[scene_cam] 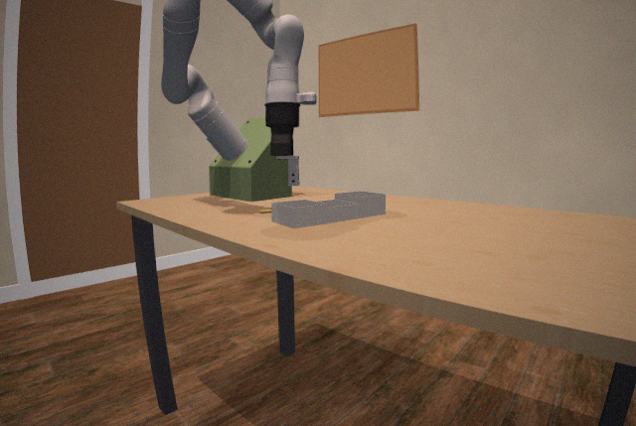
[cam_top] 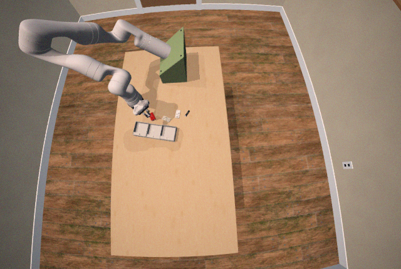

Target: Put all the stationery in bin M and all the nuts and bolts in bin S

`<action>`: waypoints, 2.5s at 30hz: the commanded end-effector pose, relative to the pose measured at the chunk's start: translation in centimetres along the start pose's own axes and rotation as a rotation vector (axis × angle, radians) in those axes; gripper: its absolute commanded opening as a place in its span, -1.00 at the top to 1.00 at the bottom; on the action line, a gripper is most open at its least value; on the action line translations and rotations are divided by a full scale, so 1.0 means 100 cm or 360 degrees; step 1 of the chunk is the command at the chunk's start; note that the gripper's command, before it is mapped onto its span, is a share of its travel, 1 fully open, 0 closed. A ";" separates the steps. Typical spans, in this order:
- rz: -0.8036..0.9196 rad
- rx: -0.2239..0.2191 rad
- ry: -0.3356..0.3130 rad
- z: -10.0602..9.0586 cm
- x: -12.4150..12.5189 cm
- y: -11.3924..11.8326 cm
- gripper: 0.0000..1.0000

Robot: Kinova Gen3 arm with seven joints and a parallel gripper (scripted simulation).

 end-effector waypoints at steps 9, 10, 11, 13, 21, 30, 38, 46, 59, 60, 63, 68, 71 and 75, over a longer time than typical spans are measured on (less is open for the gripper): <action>-0.0592 0.0009 0.0012 0.000 -0.004 0.056 0.36; -0.0637 0.0002 0.0012 0.001 -0.004 0.062 0.36; -0.0680 -0.0005 0.0012 0.001 -0.005 0.067 0.36; -0.0767 -0.0019 0.0013 0.001 -0.006 0.079 0.36; -0.1021 0.0009 0.0014 0.001 -0.008 0.083 0.36; -0.1021 0.0009 0.0014 0.001 -0.007 0.083 0.36; -0.1021 0.0009 0.0014 0.001 -0.006 0.083 0.36; -0.1021 0.0009 0.0014 0.001 -0.006 0.082 0.36; -0.1021 0.0009 0.0014 0.021 -0.005 0.082 0.36; -0.1021 0.0009 0.0014 0.023 -0.005 0.082 0.36; -0.1021 0.0009 0.0014 0.029 -0.005 0.082 0.36; -0.1021 0.0009 0.0014 0.039 -0.005 0.082 0.36; -0.1021 0.0009 0.0014 0.043 -0.005 0.082 0.36; -0.1021 0.0009 0.0014 0.049 -0.005 0.082 0.36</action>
Point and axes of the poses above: the point where the finger pads meet when closed, its own z axis out along the fingers, its own y axis across the jaws, x = y × z, the point moved 9 cm from there along -z, back along the fingers, and after that the axes turned 12 degrees about -z, right-handed, at the moved point
